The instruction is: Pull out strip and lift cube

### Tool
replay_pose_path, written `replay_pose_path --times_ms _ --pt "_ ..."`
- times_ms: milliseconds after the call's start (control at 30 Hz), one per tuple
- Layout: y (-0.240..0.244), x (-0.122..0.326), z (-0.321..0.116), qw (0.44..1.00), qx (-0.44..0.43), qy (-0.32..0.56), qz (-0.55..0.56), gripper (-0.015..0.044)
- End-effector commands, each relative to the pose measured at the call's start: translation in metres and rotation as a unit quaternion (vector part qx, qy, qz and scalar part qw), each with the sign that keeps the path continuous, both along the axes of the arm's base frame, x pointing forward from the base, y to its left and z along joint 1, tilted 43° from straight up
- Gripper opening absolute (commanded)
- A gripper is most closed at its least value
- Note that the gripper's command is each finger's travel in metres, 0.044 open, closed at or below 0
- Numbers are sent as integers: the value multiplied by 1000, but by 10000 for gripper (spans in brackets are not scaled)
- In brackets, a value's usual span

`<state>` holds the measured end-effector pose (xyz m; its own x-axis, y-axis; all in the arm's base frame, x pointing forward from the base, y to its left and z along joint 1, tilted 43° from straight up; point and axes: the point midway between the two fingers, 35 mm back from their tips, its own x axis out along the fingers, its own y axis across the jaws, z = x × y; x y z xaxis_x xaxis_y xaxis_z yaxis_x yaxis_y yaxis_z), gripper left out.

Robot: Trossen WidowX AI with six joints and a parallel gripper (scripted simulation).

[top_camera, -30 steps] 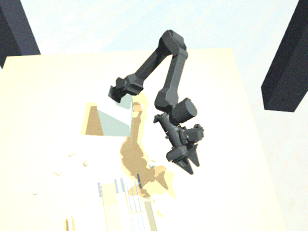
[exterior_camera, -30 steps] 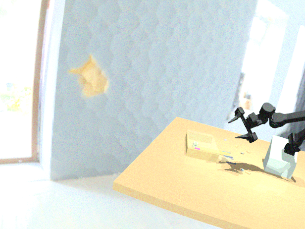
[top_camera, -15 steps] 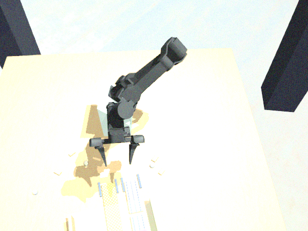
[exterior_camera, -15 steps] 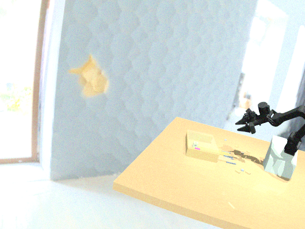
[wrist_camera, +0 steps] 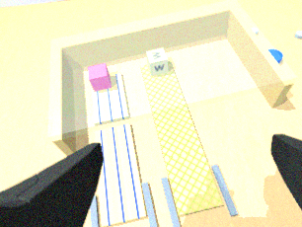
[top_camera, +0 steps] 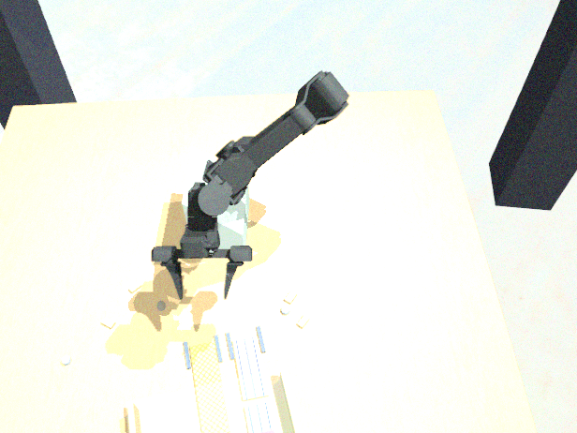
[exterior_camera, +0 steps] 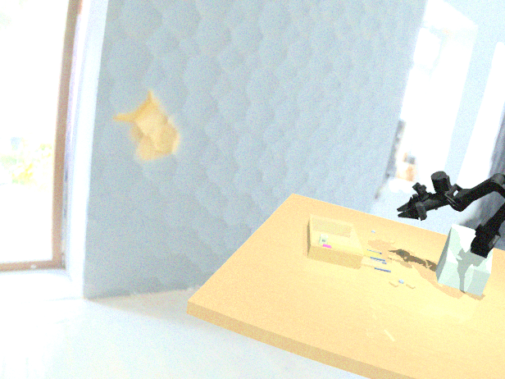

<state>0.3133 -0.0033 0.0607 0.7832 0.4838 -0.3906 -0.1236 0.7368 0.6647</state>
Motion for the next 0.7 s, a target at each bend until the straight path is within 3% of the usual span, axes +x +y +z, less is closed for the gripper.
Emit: replay_pose_path --times_ms 0,33,533,667 --pt "1 -1 -1 1000 4 3 1 400" --pt "1 -1 -1 1000 4 3 1 400" --pt "32 60 -66 958 -78 182 209 6" --pt "48 65 -81 927 -91 225 285 0"
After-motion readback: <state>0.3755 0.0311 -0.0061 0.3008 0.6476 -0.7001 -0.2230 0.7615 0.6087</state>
